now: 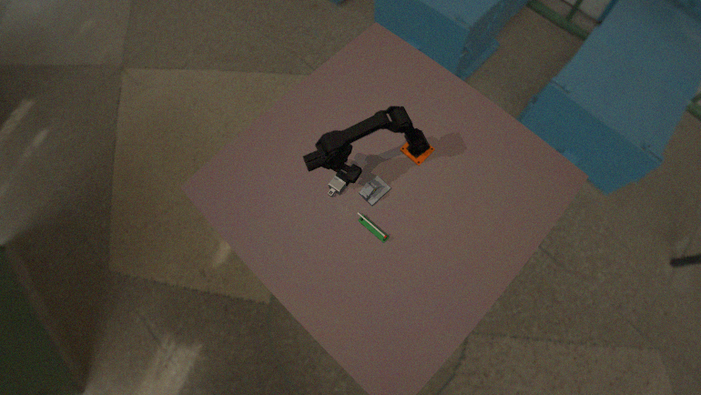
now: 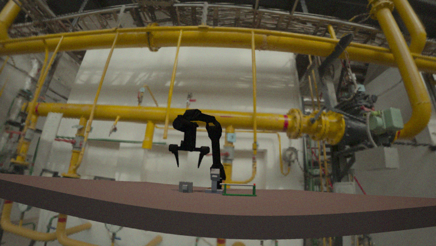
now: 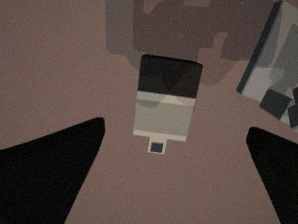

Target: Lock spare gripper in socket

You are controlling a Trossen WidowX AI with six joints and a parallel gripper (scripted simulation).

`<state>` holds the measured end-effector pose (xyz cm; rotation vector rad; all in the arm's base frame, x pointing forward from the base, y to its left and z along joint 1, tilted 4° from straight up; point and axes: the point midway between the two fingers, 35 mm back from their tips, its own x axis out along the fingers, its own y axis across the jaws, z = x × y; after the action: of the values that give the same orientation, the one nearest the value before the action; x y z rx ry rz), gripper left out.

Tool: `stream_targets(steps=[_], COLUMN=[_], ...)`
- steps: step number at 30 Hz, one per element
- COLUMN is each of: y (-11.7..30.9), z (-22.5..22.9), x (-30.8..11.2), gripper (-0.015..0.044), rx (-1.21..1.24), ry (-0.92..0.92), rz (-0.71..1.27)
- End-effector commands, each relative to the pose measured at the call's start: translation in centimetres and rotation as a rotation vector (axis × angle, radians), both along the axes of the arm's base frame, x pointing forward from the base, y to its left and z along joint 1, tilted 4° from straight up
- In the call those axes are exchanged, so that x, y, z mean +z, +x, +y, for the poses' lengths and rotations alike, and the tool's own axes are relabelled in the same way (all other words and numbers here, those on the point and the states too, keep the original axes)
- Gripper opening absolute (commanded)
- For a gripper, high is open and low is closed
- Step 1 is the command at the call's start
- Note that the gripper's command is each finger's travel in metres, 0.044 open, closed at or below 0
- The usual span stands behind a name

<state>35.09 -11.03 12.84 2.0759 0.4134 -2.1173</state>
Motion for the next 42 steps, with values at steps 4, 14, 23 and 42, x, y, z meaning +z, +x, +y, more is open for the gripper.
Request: stream_targets(steps=[4,14,23,42], y=[0.1,0.4,0.6,0.5], z=[0.0,-0.2,-0.3,-0.3], x=[0.0,0.6,1.4,2.1], gripper=[0.0440,0.0440,0.0440,0.0440], rx=[0.504,1.468,2.300,2.948], ry=[0.019,-0.111,-0.395,-0.723], rz=[-0.137,-0.385,-0.494,-0.419])
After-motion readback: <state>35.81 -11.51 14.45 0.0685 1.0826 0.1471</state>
